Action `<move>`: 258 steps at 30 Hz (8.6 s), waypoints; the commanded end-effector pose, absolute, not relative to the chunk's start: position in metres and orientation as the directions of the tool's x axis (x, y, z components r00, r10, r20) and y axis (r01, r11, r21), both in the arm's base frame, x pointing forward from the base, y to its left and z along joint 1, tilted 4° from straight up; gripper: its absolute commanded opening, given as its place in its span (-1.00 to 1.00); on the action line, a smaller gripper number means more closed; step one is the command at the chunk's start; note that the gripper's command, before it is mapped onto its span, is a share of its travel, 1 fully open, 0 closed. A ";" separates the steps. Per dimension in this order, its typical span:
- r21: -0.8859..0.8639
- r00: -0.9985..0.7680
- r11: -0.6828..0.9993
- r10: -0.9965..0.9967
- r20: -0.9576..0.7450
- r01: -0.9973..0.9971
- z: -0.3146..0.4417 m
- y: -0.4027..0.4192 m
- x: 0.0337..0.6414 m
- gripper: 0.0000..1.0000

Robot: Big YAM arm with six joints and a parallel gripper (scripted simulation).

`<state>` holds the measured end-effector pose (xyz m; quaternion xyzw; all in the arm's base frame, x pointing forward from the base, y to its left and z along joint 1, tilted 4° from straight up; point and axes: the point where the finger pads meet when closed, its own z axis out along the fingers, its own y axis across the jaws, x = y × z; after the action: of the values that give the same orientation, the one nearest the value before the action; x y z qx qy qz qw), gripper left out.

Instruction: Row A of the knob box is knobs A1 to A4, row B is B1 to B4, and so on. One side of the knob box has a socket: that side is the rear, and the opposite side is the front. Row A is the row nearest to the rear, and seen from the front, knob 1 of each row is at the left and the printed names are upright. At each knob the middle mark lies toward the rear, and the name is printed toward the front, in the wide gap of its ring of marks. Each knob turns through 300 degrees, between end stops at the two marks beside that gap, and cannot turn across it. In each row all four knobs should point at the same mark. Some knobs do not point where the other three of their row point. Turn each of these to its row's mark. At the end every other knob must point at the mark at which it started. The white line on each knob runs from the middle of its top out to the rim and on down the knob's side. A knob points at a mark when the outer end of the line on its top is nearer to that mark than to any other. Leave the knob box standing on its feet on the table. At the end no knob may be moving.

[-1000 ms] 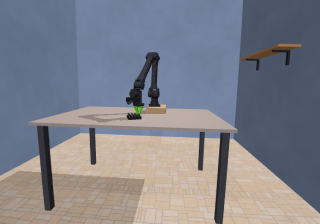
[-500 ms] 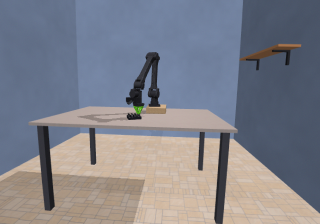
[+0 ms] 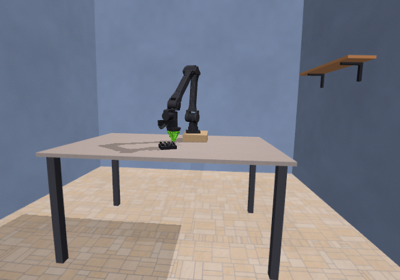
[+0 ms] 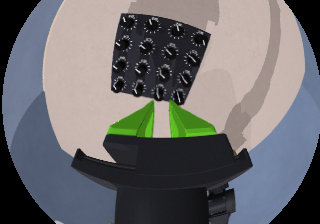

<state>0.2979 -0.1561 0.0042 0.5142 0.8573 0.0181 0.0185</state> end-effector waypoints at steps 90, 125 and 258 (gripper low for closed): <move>-0.054 -0.950 0.954 -0.297 -0.091 -0.294 0.068 -0.258 0.314 -0.62; -0.055 -0.951 0.955 -0.296 -0.091 -0.292 0.067 -0.258 0.314 -0.62; -0.040 -0.952 0.956 -0.293 -0.082 -0.291 0.011 -0.251 0.308 -0.62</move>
<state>0.2970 -0.2462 0.0071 -0.1413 0.9894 -0.0041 0.0320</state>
